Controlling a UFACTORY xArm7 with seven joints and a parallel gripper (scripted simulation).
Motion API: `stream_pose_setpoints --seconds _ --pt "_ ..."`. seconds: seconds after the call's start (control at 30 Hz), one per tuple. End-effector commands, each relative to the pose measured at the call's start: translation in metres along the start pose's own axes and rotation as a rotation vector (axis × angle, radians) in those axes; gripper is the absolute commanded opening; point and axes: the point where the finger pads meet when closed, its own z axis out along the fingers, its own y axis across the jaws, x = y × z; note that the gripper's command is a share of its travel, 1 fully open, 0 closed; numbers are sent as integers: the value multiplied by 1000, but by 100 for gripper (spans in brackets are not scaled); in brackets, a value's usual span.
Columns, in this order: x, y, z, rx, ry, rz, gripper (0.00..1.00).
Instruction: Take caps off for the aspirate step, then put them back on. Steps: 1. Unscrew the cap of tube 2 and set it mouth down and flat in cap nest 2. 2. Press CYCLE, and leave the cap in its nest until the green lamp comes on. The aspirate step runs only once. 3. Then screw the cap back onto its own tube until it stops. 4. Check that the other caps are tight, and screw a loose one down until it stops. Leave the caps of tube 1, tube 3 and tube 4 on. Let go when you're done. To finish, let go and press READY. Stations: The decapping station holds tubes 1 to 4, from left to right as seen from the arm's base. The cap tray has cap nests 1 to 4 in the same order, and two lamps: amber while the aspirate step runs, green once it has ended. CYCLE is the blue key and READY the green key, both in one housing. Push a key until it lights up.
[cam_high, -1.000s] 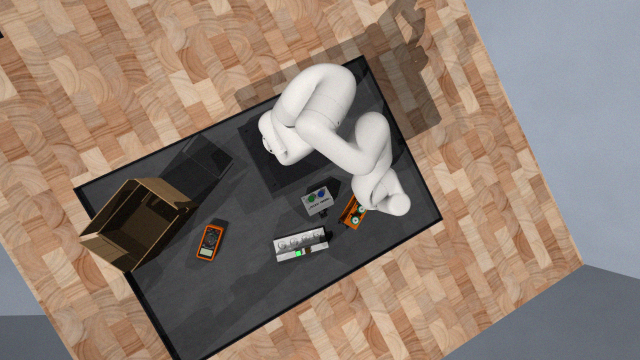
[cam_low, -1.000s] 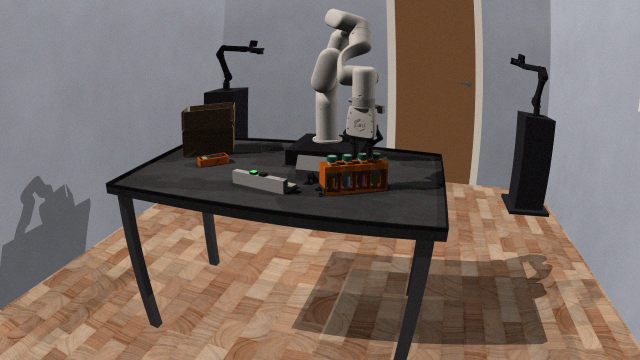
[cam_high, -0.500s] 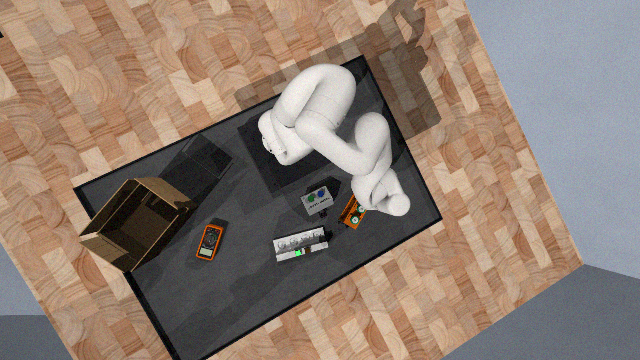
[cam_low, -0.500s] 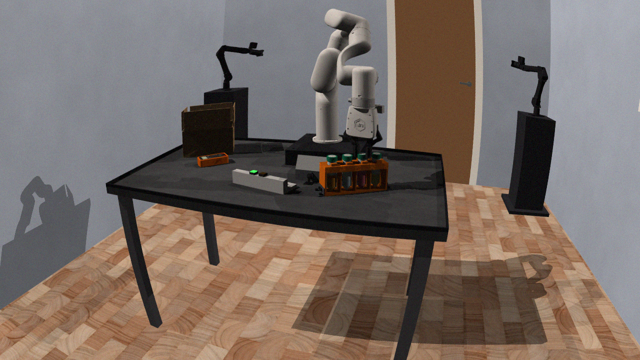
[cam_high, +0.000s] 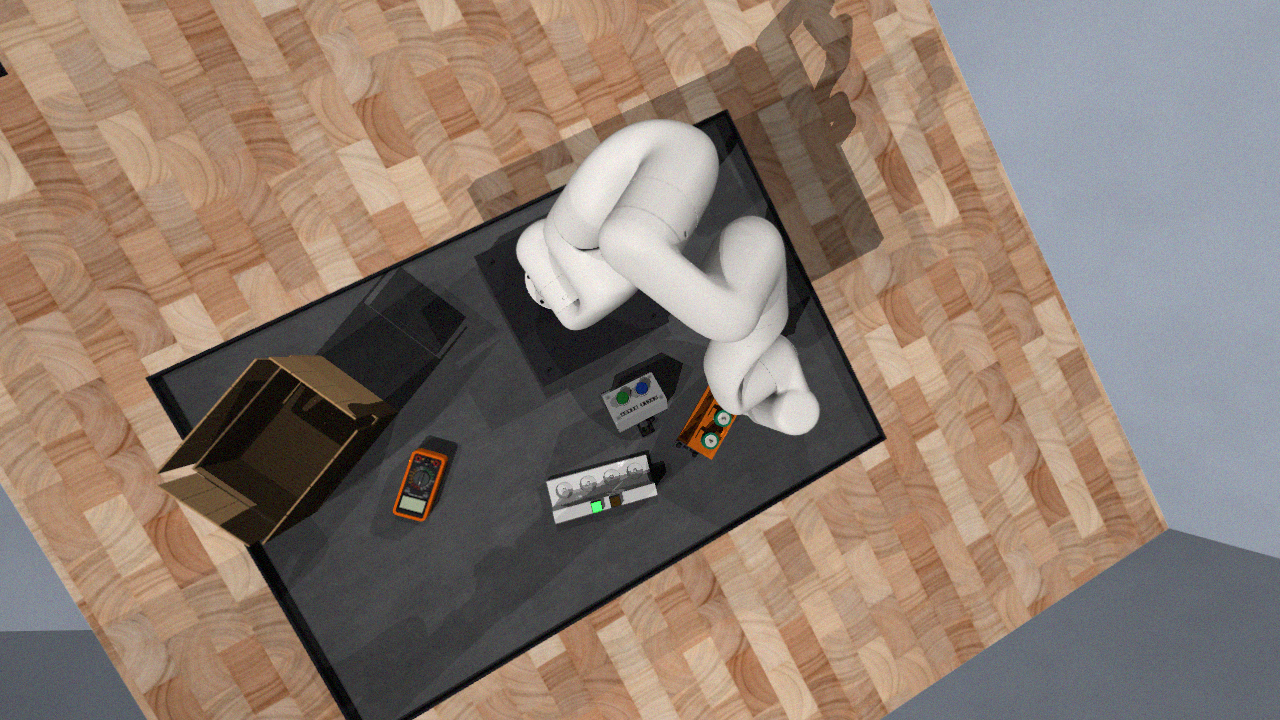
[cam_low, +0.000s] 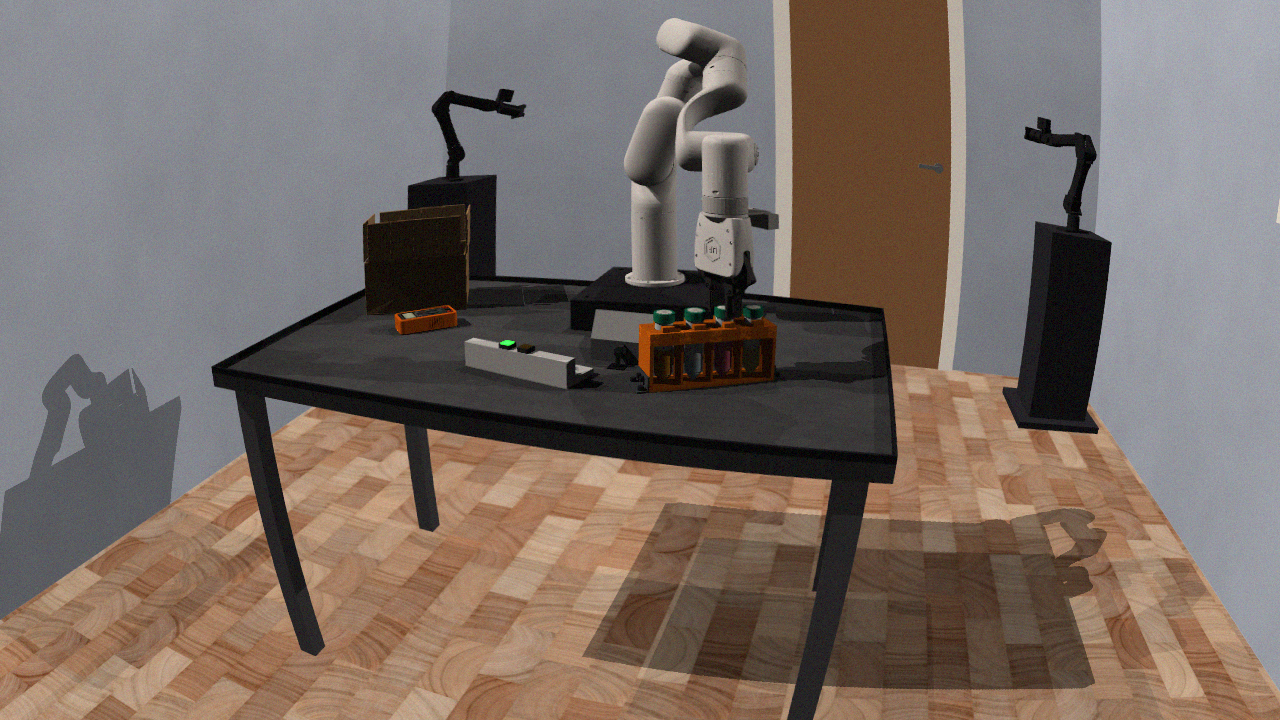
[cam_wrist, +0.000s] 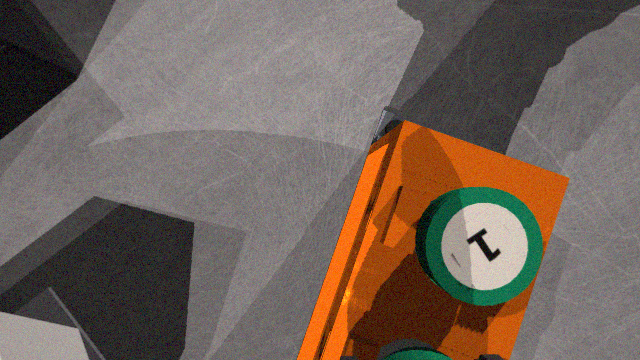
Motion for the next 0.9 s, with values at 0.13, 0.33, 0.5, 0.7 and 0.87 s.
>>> stream_pose_setpoints --seconds 0.13,0.33,0.5,0.7,0.87 --pt "0 1 0 1 -14 459 0" --pt "0 1 0 0 -14 659 0" --pt "0 1 0 -2 -15 909 0" --pt "0 1 0 -4 -15 1130 0" --pt "0 1 0 -4 -15 1130 0"
